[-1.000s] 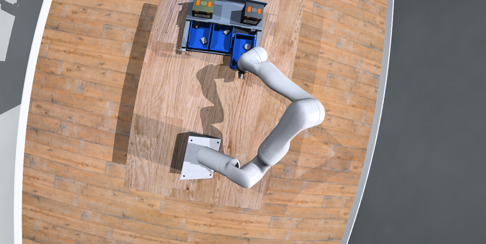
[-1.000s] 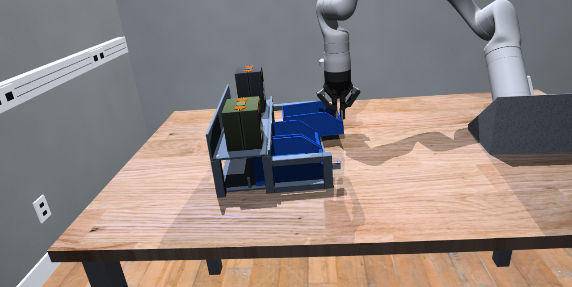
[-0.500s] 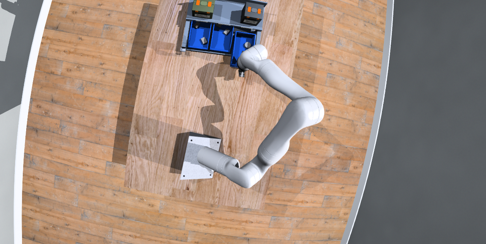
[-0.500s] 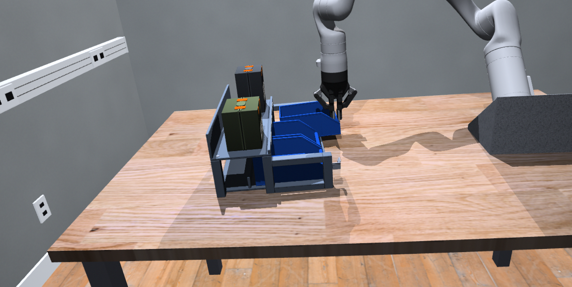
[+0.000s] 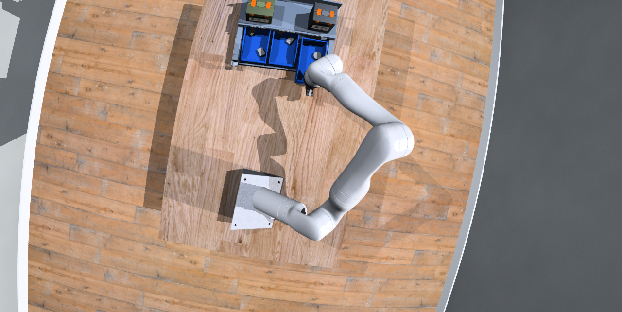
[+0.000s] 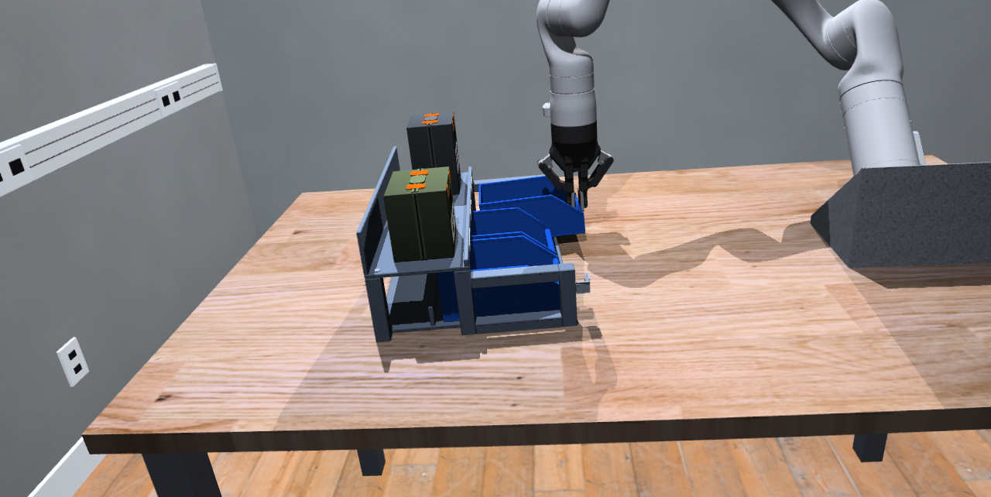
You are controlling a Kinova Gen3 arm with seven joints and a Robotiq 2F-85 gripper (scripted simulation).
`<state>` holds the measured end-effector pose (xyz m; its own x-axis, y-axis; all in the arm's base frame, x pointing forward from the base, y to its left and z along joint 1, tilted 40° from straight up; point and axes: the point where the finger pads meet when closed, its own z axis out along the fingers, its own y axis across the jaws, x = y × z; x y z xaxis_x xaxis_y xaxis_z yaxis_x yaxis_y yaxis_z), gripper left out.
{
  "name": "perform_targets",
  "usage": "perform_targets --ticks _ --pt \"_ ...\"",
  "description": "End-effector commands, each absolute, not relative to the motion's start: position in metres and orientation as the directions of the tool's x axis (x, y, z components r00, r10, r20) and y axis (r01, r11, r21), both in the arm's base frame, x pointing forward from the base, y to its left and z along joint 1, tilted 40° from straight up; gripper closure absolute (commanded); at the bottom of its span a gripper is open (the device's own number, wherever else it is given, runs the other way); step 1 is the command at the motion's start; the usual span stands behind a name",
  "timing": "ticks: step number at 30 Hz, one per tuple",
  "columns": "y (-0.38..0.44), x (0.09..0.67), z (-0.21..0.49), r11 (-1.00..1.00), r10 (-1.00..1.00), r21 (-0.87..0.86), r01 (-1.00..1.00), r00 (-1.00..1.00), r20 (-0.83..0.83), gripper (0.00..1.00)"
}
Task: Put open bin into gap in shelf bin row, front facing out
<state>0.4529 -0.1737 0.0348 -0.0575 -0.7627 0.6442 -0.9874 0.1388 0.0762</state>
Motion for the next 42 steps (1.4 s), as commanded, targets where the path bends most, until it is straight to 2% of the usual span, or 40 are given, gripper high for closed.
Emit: perform_targets --ticks 1,42 --pt "-0.173 0.455 0.035 0.136 -0.763 0.074 -0.988 -0.057 0.643 0.9" --pt "-0.175 0.473 0.034 0.136 -0.763 0.073 -0.988 -0.057 0.643 0.9"
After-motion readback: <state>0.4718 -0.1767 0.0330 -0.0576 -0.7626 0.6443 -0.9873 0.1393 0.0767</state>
